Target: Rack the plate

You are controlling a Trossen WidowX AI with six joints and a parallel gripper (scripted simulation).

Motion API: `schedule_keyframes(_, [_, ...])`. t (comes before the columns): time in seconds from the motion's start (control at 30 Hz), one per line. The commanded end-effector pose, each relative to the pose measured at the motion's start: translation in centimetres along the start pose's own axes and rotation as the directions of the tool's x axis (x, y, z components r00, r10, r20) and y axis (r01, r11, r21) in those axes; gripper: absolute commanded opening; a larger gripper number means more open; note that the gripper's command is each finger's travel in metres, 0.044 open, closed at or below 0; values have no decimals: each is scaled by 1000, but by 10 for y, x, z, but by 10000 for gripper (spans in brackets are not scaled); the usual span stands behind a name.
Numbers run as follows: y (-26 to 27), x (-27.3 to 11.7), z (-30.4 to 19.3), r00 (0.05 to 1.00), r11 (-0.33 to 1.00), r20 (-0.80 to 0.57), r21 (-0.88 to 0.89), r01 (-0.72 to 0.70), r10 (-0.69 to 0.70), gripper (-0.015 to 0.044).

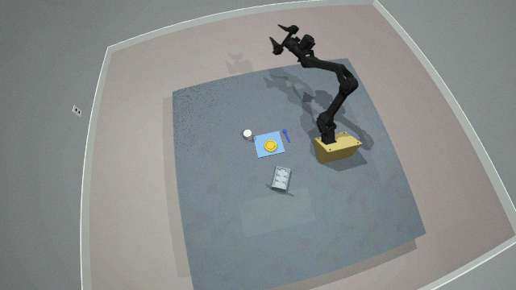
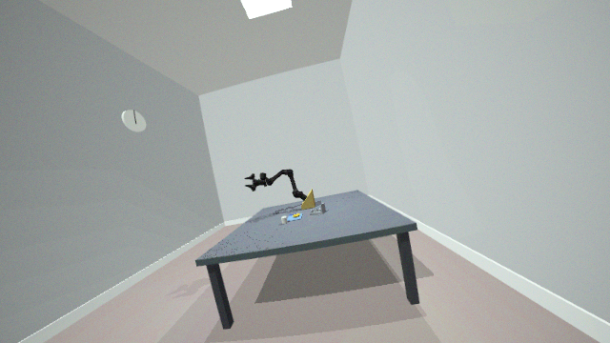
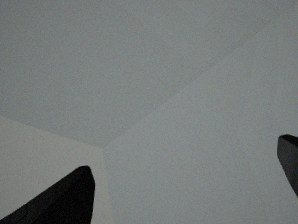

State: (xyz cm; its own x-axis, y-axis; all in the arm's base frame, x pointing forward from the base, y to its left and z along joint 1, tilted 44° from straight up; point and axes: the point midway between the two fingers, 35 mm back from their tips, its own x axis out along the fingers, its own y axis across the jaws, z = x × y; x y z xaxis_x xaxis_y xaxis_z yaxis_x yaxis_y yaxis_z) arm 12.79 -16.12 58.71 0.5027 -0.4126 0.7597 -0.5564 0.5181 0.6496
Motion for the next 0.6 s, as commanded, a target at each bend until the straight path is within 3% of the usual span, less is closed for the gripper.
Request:
schedule_keyframes(0.0, [-21,4,2,998,998,13,7,55,-55,400])
schedule_keyframes(0.57, [-101,5,-9,959,959,14,45,281,-282,400])
